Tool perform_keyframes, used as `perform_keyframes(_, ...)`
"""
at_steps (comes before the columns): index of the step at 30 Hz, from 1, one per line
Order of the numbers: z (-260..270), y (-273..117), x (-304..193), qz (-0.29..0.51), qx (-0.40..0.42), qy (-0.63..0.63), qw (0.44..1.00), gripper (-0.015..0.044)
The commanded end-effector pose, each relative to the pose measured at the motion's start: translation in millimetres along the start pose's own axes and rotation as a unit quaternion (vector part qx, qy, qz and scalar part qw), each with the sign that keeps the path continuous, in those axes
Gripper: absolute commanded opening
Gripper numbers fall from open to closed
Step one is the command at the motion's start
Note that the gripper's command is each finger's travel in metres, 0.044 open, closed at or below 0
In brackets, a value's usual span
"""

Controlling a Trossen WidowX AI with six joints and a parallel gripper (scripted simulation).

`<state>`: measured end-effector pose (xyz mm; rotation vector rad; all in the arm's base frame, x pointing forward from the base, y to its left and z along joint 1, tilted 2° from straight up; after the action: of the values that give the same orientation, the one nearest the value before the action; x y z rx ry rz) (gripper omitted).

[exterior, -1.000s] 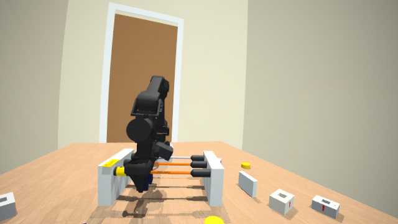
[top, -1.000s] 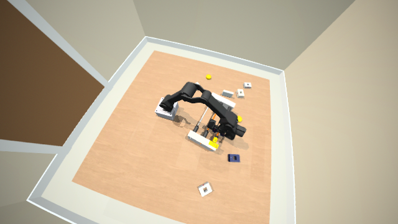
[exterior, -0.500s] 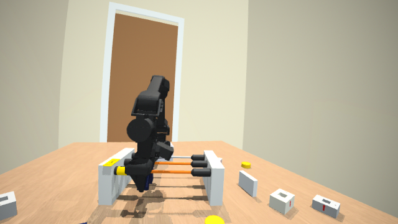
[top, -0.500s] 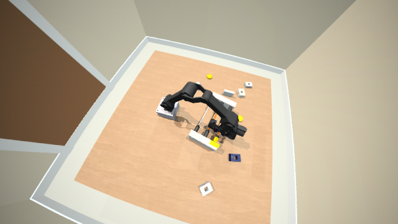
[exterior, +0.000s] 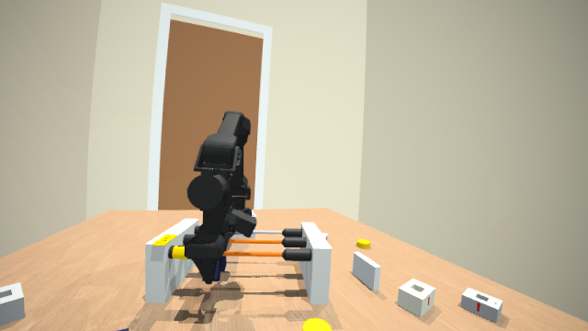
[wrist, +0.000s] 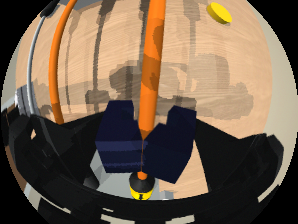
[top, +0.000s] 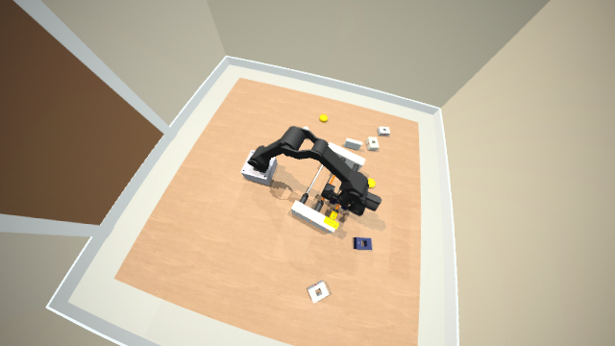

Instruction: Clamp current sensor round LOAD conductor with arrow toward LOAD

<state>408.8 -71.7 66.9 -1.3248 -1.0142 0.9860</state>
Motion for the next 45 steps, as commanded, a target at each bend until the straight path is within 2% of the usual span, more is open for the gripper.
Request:
perform_keyframes(1, 0.4, 0.2, -0.1, 0.0, 0.002, 0.0, 1.0, 0.0077)
perform_keyframes(4, 0.4, 0.2, -0.1, 0.0, 0.002, 0.0, 1.0, 0.0)
perform_keyframes(45, 0.4, 0.2, -0.1, 0.0, 0.002, 0.0, 1.0, 0.0)
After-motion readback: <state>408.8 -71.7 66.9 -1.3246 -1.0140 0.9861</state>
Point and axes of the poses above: the point midway between the two fingers, 35 mm back from their tips, its own y axis out along the fingers, its own z axis across the jaws, x = y × z, the point moved 6 cm from there along -y, back along the fingers, and after that the axes turned 3 degrees about y, right-handed, at the moved point
